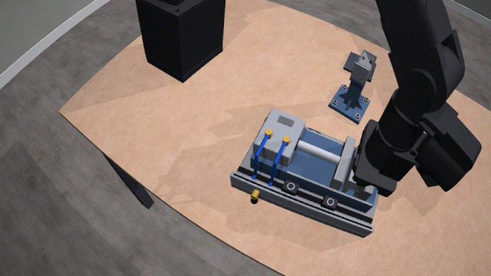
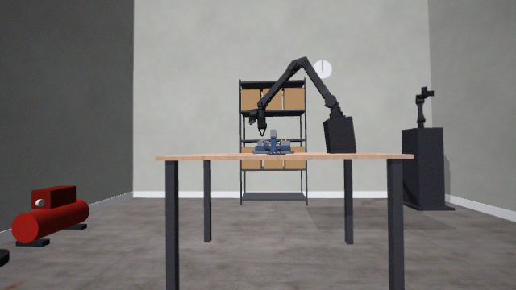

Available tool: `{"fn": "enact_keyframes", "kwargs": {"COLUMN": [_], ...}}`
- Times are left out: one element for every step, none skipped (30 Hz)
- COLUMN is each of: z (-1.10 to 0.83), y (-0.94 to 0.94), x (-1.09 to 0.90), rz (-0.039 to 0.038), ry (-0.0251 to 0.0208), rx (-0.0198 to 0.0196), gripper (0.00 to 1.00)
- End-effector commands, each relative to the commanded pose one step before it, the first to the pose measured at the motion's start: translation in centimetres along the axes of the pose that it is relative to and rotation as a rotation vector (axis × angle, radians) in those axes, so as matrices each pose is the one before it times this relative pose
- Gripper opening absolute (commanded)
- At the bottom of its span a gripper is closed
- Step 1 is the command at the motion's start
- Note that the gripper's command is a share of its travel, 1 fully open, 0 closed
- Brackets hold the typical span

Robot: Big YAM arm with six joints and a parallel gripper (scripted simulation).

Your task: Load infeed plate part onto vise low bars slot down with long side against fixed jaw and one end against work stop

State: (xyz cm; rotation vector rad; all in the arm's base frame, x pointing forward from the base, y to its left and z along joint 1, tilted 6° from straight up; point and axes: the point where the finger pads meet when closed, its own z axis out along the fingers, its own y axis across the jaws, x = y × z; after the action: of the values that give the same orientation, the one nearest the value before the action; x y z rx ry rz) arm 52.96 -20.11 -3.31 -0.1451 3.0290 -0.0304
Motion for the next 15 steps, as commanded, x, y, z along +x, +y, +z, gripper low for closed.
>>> {"fn": "enact_keyframes", "kwargs": {"z": [0.973,0.15,0.137,0.13,0.125,0.119,0.105,0.099,0.063,-0.478,0.0,0.0,-0.655,0.661,0.592], "y": [0.113,0.02,0.014,0.012,0.012,0.011,0.004,0.005,-0.001,-0.092,0.0,0.0,-0.062,0.049,0.092], "x": [-0.761,-0.009,-0.02,-0.022,-0.02,-0.02,-0.031,-0.028,-0.039,-0.254,0.0,0.0,-0.201,0.11,0.195], "rz": [-0.00725,-0.00001,-0.00002,-0.00002,-0.00002,-0.00002,-0.00003,-0.00003,-0.00004,-0.00031,0.0,0.0,-0.00024,0.00015,0.00025], "ry": [-0.00835,0.00007,-0.00015,-0.0002,-0.00017,-0.00018,-0.00039,-0.00036,-0.00083,-0.00942,0.0,0.0,-0.00715,0.00491,0.00814], "rx": [0.00025,-0.00007,0.00004,0.00007,0.00005,0.00006,0.00017,0.00015,0.00039,0.00465,0.0,0.0,0.00352,-0.00246,-0.00406], "gripper": [0.0,0.0,0.0,0.0,0.0,0.0,0.0,0.0,0.0,0.0,0.0,0.0,0.0,0.0,0.0]}}
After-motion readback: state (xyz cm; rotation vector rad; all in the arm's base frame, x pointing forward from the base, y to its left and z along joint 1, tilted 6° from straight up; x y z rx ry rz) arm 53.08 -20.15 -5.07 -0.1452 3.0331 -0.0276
